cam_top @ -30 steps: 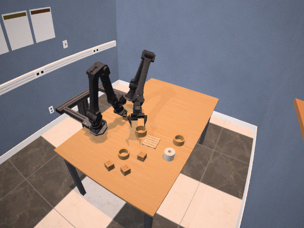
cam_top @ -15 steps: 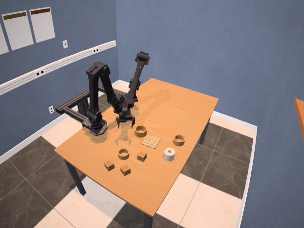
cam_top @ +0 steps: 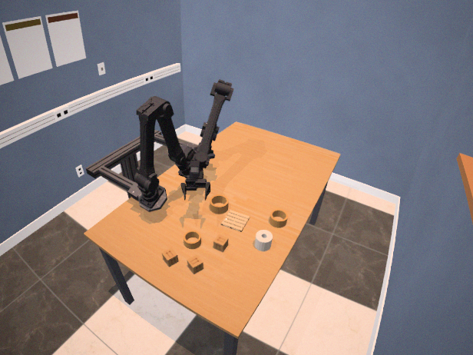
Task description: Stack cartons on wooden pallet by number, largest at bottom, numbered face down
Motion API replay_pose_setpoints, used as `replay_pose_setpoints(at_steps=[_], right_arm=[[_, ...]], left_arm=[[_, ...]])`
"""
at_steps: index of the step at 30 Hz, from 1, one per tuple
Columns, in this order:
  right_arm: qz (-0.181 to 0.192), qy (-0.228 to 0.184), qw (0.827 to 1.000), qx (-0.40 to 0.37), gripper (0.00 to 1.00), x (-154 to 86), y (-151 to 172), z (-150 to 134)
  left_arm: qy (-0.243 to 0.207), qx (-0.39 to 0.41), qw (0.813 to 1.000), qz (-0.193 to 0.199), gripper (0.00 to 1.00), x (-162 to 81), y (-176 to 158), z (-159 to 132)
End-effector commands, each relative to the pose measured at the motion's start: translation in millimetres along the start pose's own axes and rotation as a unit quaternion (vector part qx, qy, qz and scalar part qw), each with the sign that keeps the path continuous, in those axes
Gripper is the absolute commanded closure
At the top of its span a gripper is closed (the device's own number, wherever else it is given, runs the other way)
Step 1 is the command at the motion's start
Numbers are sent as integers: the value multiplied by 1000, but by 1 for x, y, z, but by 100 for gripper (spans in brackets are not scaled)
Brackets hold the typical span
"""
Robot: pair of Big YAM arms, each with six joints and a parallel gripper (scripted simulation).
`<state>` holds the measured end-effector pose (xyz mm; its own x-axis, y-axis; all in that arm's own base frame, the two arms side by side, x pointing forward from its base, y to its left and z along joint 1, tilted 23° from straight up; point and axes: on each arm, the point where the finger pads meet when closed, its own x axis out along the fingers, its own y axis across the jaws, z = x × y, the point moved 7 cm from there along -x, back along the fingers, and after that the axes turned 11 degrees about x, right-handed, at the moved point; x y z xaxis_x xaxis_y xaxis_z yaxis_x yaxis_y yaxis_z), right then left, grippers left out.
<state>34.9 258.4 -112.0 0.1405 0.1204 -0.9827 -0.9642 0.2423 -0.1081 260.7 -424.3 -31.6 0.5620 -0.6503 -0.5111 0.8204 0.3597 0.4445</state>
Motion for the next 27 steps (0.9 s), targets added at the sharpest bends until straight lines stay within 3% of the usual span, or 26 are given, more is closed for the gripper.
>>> replay_pose_setpoints(at_steps=[1,27], right_arm=[[4,-18,1000,0,21,11,2,21],[4,-18,1000,1,21,45,1,21]], left_arm=[[-15,-7,1000,11,0,1,8,9],[-15,-7,1000,11,0,1,8,9]])
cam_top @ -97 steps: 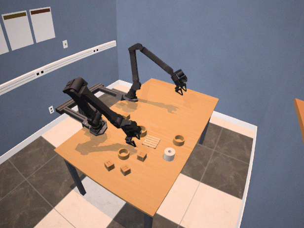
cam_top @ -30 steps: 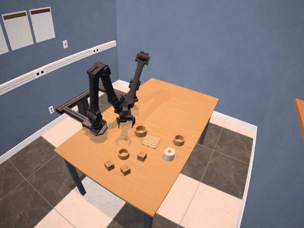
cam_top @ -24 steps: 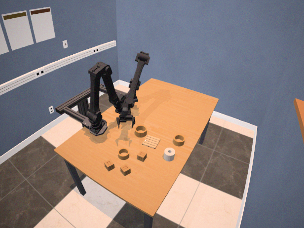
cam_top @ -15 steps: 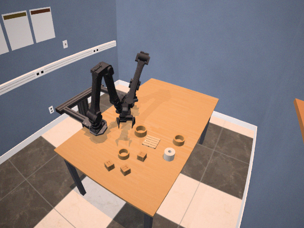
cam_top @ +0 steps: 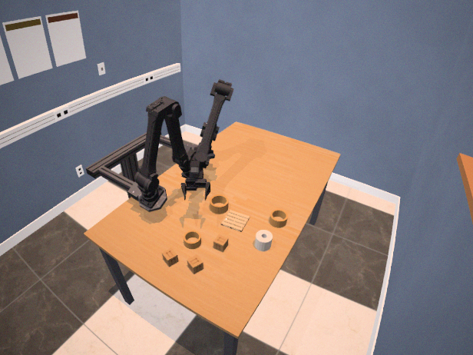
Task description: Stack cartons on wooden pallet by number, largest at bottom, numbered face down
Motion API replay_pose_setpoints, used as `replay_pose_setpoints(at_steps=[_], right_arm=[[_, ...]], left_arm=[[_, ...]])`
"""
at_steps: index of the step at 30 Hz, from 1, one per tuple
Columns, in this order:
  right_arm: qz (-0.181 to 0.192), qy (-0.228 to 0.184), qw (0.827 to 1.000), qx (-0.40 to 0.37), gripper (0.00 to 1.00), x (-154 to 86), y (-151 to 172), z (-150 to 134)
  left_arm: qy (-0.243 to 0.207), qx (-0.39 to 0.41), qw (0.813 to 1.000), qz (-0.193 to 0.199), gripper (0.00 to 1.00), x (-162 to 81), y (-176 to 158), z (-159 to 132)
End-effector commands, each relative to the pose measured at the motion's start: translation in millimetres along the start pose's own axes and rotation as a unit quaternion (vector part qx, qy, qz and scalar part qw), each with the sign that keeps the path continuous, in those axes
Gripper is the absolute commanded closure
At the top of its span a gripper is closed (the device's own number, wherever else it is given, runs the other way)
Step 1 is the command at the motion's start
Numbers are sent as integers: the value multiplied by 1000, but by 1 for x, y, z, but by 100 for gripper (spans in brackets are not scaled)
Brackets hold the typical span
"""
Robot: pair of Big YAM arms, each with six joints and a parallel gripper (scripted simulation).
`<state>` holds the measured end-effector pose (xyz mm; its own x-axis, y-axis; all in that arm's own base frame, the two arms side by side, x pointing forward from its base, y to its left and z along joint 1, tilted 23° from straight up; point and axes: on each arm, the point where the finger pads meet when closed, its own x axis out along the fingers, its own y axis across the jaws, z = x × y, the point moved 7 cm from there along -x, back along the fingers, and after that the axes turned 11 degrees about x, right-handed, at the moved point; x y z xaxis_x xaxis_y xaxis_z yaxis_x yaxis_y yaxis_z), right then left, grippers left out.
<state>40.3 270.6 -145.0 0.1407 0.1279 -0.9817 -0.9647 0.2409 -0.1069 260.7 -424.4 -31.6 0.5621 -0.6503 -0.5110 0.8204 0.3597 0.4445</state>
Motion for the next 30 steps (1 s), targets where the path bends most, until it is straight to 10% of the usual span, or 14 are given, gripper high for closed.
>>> replay_pose_setpoints(at_steps=[1,24,30], right_arm=[[3,-15,1000,0,21,12,1,13],[4,-15,1000,-2,21,31,2,13],[2,-10,1000,0,34,26,2,9]], left_arm=[[-15,-7,1000,11,0,1,8,9],[-15,-7,1000,11,0,1,8,9],[-15,-7,1000,11,0,1,8,9]])
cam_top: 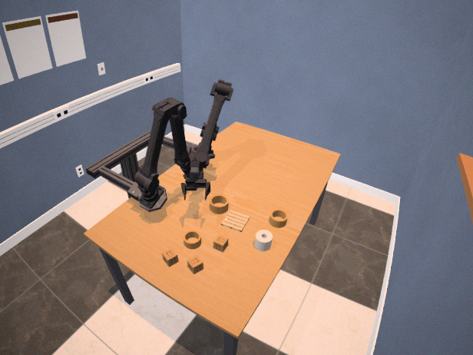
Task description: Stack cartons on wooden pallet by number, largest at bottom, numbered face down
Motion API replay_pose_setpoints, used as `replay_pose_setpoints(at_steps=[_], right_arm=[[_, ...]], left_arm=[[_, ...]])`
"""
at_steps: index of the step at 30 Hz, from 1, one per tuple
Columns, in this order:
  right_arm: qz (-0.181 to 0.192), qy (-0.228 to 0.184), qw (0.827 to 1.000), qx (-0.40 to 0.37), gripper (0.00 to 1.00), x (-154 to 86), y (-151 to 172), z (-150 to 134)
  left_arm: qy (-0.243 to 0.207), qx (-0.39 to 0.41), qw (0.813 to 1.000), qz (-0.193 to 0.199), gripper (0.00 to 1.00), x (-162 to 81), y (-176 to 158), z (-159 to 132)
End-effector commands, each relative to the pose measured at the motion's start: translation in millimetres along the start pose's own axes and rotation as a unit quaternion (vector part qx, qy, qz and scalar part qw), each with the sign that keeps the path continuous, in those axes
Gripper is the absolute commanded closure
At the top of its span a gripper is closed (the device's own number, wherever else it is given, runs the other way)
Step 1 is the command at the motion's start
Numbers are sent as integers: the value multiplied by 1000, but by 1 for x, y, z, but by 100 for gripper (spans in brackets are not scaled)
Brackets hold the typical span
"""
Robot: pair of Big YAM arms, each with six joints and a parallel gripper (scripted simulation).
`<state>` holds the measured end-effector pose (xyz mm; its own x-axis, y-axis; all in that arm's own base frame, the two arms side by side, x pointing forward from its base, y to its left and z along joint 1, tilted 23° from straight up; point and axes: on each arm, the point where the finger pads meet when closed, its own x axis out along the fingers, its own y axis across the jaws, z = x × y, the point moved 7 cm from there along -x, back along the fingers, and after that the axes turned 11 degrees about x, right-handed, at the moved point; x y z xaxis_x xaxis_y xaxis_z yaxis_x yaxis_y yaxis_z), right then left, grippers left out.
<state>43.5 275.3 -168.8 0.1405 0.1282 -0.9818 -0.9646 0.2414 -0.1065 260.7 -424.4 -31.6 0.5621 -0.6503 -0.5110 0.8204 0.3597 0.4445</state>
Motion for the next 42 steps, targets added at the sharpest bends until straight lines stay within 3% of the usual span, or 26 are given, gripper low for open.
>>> replay_pose_setpoints(at_steps=[1,16,20,24,29,37,42], right_arm=[[2,-10,1000,0,34,1,1,7],[3,-14,1000,-2,51,-1,0,5],[3,-14,1000,-2,96,-1,0,5],[3,-7,1000,-2,51,-13,4,5],[2,-13,1000,0,50,-44,8,28],[3,-18,1000,4,50,-68,10,47],[2,-12,1000,6,50,-63,8,45]], left_arm=[[-15,-7,1000,11,0,1,8,9],[-15,-7,1000,11,0,1,8,9],[-15,-7,1000,11,0,1,8,9],[-15,-7,1000,11,0,1,8,9],[-15,-7,1000,11,0,1,8,9],[-15,-7,1000,11,0,1,8,9],[-40,-32,998,21,0,1,28,53]])
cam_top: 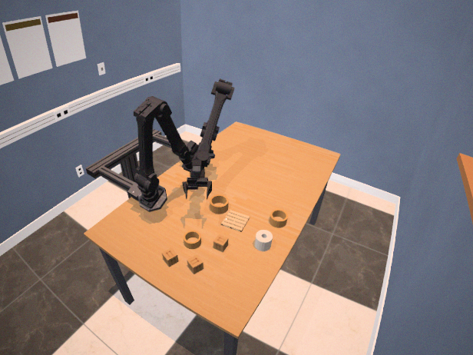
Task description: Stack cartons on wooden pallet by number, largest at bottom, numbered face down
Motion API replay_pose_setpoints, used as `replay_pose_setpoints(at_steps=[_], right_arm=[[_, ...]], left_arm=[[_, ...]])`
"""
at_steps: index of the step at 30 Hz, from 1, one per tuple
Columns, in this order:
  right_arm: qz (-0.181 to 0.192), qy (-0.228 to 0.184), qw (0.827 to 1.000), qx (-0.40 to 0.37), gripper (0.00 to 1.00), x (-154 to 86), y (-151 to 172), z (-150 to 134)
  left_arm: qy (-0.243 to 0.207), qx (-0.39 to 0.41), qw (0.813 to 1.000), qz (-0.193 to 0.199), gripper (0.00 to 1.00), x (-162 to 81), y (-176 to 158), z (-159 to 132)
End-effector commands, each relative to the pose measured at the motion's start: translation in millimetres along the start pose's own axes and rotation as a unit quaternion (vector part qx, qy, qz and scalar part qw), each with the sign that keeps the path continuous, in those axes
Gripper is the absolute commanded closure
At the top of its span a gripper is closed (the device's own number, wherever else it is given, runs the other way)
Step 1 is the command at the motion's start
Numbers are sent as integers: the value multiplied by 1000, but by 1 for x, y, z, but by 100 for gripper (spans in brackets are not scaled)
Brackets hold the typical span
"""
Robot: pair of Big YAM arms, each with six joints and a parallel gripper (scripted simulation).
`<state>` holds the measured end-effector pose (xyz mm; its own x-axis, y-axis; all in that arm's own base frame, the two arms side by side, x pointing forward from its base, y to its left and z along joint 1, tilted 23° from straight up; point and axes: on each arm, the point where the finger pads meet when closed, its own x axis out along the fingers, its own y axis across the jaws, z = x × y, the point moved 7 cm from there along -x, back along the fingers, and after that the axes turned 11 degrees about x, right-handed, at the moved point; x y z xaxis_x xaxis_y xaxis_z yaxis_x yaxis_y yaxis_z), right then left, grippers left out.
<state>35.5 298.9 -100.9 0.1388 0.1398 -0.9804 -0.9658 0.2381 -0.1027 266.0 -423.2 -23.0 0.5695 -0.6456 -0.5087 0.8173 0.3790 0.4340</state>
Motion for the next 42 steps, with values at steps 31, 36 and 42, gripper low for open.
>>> replay_pose_setpoints(at_steps=[31,36,42], right_arm=[[0,-5,1000,2,50,2,1,7],[0,-5,1000,2,50,2,1,7],[0,-5,1000,2,50,2,1,7]], left_arm=[[143,-77,978,134,0,-274,92,43],[153,-79,974,149,0,-291,96,34],[151,-73,974,150,0,-290,98,39]])
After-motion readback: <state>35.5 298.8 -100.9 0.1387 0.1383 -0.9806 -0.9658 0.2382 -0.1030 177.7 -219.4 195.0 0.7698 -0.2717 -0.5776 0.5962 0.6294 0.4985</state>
